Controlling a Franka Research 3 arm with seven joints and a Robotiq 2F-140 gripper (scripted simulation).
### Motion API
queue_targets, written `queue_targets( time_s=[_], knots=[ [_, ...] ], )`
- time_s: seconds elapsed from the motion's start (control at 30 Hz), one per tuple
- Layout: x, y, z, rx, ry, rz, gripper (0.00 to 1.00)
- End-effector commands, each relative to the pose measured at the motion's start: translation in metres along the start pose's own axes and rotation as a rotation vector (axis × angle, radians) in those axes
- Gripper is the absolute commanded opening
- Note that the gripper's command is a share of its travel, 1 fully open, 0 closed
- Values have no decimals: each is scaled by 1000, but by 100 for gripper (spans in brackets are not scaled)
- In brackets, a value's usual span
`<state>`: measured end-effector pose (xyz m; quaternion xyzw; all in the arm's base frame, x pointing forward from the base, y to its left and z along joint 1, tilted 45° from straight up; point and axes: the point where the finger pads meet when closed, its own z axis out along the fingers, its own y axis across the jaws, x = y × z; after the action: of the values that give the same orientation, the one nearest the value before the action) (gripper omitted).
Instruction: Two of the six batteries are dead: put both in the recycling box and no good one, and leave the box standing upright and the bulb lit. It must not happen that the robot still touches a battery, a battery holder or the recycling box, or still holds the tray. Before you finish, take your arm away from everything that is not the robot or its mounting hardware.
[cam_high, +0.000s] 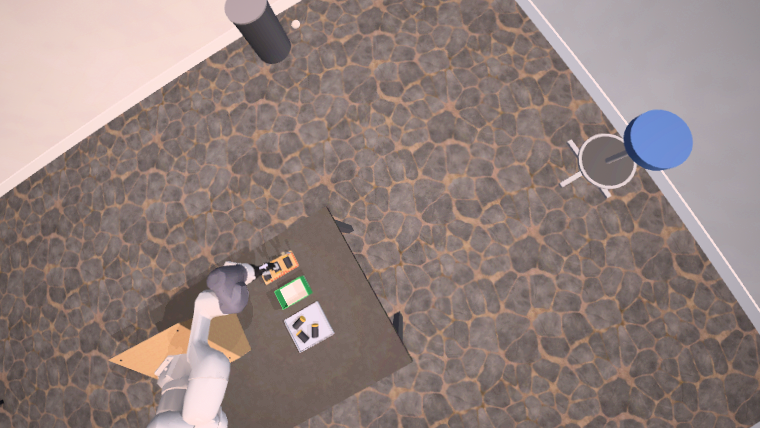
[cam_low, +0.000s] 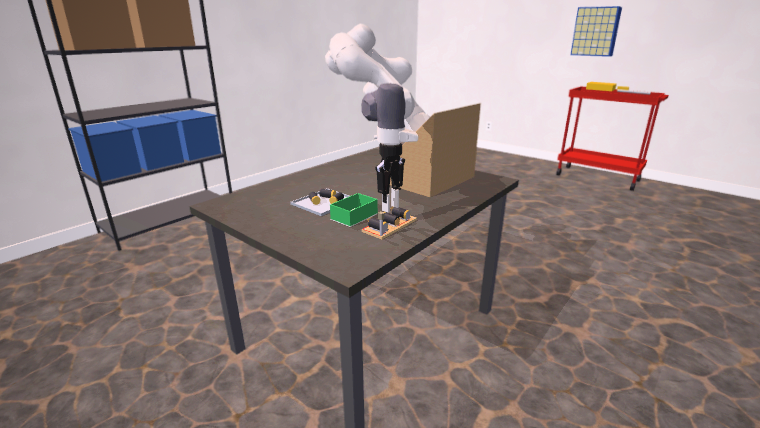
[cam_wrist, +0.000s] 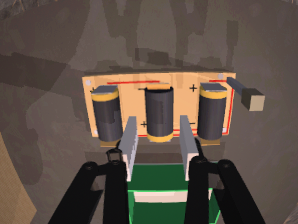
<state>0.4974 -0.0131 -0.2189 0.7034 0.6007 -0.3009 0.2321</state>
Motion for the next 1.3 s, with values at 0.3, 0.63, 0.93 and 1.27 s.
queue_targets(
  time_s=[0.3, 0.63, 0.93, 1.27],
  knots=[
    [-2, 3, 0, -4, 0, 2, 29],
    [-2, 3, 5, -4, 0, 2, 29],
    [-2, 3, 35, -4, 0, 2, 29],
    [-2, 3, 39, -4, 0, 2, 29]
  ],
)
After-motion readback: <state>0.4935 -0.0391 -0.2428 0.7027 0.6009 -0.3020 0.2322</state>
